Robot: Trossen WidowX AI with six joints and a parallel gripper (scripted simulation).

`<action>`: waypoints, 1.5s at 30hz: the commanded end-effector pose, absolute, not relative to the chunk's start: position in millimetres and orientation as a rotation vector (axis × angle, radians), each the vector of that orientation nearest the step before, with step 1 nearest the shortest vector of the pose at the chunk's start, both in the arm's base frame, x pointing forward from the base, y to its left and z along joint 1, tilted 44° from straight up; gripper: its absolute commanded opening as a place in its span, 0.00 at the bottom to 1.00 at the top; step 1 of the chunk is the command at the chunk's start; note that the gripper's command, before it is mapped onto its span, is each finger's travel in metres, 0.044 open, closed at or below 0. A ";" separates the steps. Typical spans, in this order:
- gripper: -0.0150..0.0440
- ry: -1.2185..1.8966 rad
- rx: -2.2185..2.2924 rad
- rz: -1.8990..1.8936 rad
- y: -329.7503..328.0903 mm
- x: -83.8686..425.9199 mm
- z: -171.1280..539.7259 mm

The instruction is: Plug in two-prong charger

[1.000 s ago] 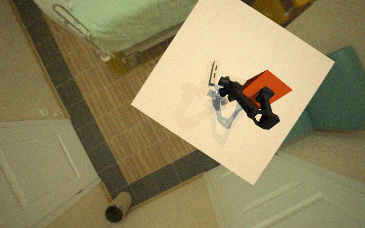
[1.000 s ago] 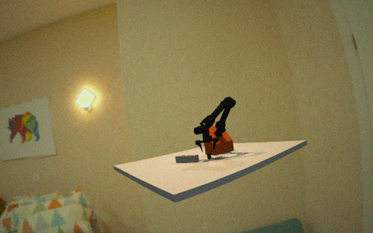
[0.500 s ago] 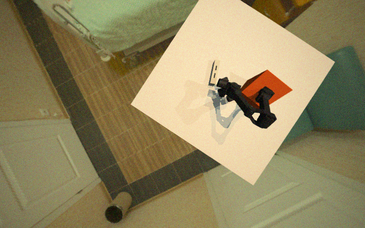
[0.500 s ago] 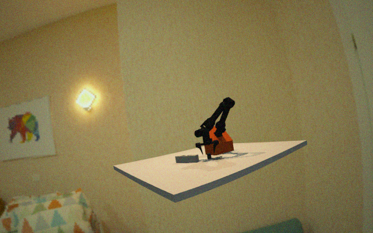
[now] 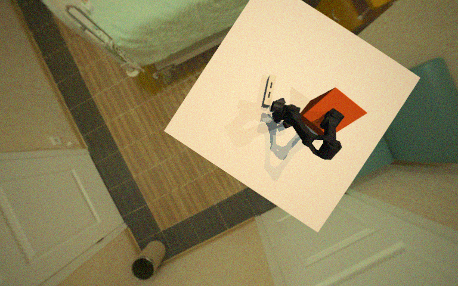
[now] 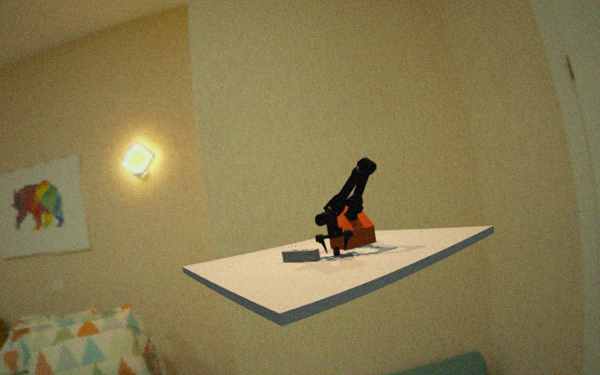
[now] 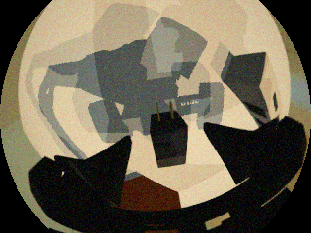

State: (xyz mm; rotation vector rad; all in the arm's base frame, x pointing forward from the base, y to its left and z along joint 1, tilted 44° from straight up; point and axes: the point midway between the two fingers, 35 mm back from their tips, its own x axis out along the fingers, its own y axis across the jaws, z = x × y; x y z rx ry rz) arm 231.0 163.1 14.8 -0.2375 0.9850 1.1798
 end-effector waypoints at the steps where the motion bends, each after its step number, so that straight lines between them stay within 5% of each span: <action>1: 1.00 1.005 -0.231 1.176 165.9 227.4 7.1; 7: 1.00 1.005 -0.231 1.176 166.1 227.4 6.9; 19: 0.47 0.990 -0.236 1.182 166.7 229.4 10.3; 25: 0.40 0.990 -0.236 1.182 166.7 229.4 10.3; 28: 0.26 0.991 -0.236 1.181 163.8 229.5 12.6; 45: 0.25 1.006 -0.234 1.175 117.9 218.6 39.9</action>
